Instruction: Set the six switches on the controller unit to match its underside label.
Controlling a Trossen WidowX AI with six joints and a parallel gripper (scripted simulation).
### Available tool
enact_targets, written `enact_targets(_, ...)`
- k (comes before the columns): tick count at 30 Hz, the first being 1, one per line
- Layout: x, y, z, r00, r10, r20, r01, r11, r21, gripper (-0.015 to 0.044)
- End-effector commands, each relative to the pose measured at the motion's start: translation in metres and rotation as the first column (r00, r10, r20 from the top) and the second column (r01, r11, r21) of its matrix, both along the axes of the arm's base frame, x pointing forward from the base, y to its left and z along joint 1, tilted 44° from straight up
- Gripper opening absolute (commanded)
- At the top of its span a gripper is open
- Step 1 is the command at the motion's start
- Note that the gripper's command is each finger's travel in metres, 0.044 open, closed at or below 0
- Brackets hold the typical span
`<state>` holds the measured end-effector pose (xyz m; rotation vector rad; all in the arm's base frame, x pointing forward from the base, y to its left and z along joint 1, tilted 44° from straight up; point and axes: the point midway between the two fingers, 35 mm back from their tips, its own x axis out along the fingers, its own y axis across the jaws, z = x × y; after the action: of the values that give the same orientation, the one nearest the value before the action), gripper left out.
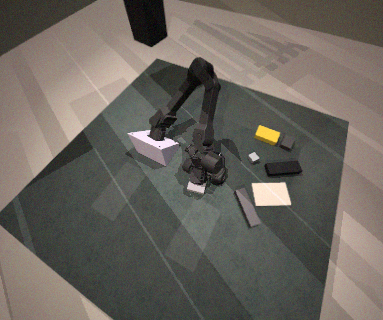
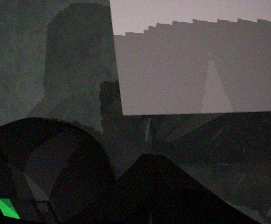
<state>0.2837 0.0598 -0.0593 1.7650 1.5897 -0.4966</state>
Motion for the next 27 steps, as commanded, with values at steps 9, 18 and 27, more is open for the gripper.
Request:
enact_targets(9,0.005,0.005,0.002,1.0,0.013,0.015,-0.013,1.0,0.006,0.0)
enact_targets(18,0.005,0.005,0.002,1.0,0.013,0.015,-0.013,1.0,0.006,0.0)
enact_targets(27,-0.051,-0.044,0.033,1.0,0.012,0.01,-0.012,1.0,-0.002,0.0)
